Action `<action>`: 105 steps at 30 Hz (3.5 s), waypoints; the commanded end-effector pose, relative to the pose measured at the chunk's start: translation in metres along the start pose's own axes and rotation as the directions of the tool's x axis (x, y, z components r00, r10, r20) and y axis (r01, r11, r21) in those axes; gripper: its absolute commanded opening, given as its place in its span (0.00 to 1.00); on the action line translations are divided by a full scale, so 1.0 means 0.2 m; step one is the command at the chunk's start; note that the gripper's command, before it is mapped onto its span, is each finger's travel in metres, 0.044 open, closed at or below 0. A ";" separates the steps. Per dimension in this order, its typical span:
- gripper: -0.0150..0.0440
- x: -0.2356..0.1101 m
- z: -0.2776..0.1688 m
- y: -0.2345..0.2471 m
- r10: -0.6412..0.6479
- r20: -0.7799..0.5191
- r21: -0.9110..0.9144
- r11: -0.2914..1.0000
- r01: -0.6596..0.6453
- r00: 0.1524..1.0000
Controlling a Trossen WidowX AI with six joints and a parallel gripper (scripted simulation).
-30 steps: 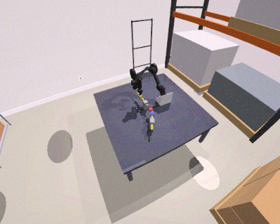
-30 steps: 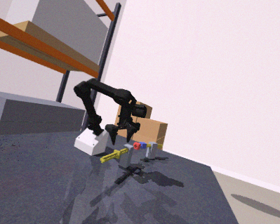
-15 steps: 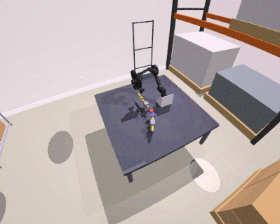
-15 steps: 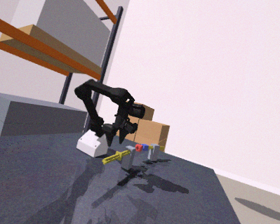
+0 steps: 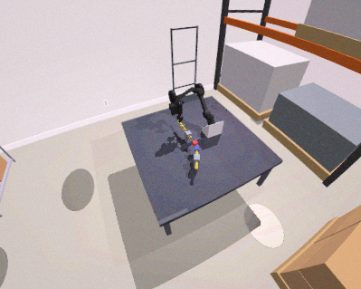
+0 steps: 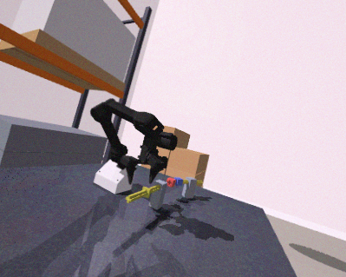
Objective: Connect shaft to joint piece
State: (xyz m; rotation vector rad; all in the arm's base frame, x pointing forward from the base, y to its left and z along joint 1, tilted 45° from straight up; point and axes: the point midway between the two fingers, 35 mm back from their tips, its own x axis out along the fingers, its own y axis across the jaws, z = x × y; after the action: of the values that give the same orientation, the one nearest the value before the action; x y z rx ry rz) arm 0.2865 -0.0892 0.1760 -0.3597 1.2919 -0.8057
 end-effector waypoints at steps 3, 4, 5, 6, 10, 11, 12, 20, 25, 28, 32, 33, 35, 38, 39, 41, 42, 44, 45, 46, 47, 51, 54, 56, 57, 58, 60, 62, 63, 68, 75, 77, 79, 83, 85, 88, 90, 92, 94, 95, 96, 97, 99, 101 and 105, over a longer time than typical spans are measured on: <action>1.00 0.05 0.00 0.00 0.002 0.004 0.199 0.980 -0.003 1.000; 1.00 0.05 0.00 0.00 0.002 0.005 0.232 0.973 -0.003 1.000; 1.00 0.06 0.00 0.00 0.003 0.006 0.266 0.964 -0.004 1.000; 1.00 0.07 0.00 0.00 0.003 0.007 0.298 0.954 -0.005 1.000; 1.00 0.10 0.00 0.00 0.004 0.010 0.426 0.905 -0.008 1.000; 1.00 0.11 0.00 0.00 0.004 0.011 0.456 0.890 -0.009 1.000; 1.00 0.12 0.00 0.00 0.005 0.012 0.487 0.874 -0.010 1.000; 1.00 0.18 0.00 -0.01 0.005 0.019 0.704 0.710 -0.017 1.000; 1.00 0.22 -0.01 -0.01 0.005 0.023 0.815 0.580 -0.022 1.000; 1.00 0.24 -0.01 -0.02 0.004 0.026 0.870 0.493 -0.025 1.000; 1.00 0.26 -0.01 -0.02 0.003 0.029 0.920 0.392 -0.028 1.000; 1.00 0.26 -0.01 -0.02 0.003 0.030 0.922 0.387 -0.029 1.000; 1.00 0.26 -0.01 -0.02 0.003 0.030 0.922 0.387 -0.029 1.000; 1.00 0.27 -0.01 -0.02 0.003 0.029 0.922 0.387 -0.029 1.000; 1.00 0.27 -0.01 -0.02 0.004 0.029 0.922 0.387 -0.028 1.000; 1.00 0.28 -0.01 -0.02 0.004 0.029 0.921 0.388 -0.028 1.000; 1.00 0.29 -0.01 -0.02 0.004 0.029 0.921 0.388 -0.028 1.000; 1.00 0.31 -0.01 -0.02 0.005 0.028 0.921 0.389 -0.028 1.000; 1.00 0.31 -0.01 -0.02 0.005 0.028 0.921 0.389 -0.028 1.000; 1.00 0.32 -0.01 -0.02 0.005 0.028 0.921 0.389 -0.028 1.000; 1.00 0.33 -0.01 -0.02 0.005 0.029 0.921 0.388 -0.028 1.000; 1.00 0.36 -0.01 -0.02 0.004 0.029 0.921 0.388 -0.028 1.000; 1.00 0.38 -0.01 -0.02 0.003 0.030 0.922 0.387 -0.028 1.000; 1.00 0.40 -0.01 -0.02 0.002 0.030 0.922 0.387 -0.028 1.000; 1.00 0.41 -0.01 -0.02 0.002 0.030 0.922 0.387 -0.028 1.000; 1.00 0.41 -0.01 -0.02 0.002 0.030 0.922 0.387 -0.028 1.000; 0.96 0.41 -0.01 -0.02 0.002 0.030 0.922 0.387 -0.028 1.000; 0.87 0.41 -0.01 -0.02 0.002 0.030 0.922 0.387 -0.028 1.000; 0.82 0.41 -0.01 -0.02 0.002 0.030 0.922 0.387 -0.028 1.000; 0.60 0.41 -0.01 -0.02 0.002 0.030 0.922 0.387 -0.028 1.000; 0.43 0.41 -0.01 -0.02 0.002 0.030 0.922 0.387 -0.028 1.000; 0.43 0.41 -0.01 -0.02 0.002 0.030 0.922 0.387 -0.028 1.000; 0.43 0.41 -0.01 -0.02 0.002 0.030 0.922 0.387 -0.028 1.000; 0.43 0.41 -0.01 -0.02 0.002 0.030 0.922 0.387 -0.028 1.000; 0.37 0.41 -0.01 -0.02 0.002 0.030 0.922 0.387 -0.028 1.000; 0.37 0.41 -0.01 -0.02 0.002 0.030 0.922 0.387 -0.028 1.000; 0.37 0.41 -0.01 -0.02 0.002 0.030 0.922 0.387 -0.028 1.000; 0.37 0.41 -0.01 -0.02 -0.001 0.031 0.923 0.384 -0.028 1.000; 0.37 0.41 -0.01 -0.02 -0.001 0.031 0.924 0.382 -0.028 1.000; 0.37 0.41 -0.01 -0.02 -0.003 0.027 0.923 0.383 -0.024 1.000; 0.37 0.41 -0.01 -0.02 -0.004 0.022 0.923 0.384 -0.019 1.000; 0.37 0.41 -0.01 -0.02 -0.007 0.014 0.923 0.385 -0.010 1.000; 0.37 0.41 -0.01 -0.02 -0.009 0.008 0.923 0.385 -0.004 1.000; 0.34 0.41 -0.01 -0.02 -0.006 0.020 0.923 0.385 -0.016 1.000; 0.30 0.41 -0.01 -0.02 -0.006 0.020 0.923 0.385 -0.016 1.000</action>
State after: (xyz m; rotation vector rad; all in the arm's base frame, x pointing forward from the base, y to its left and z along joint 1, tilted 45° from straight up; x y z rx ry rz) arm 0.2884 -0.1497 0.1202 0.5756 0.6189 -1.3921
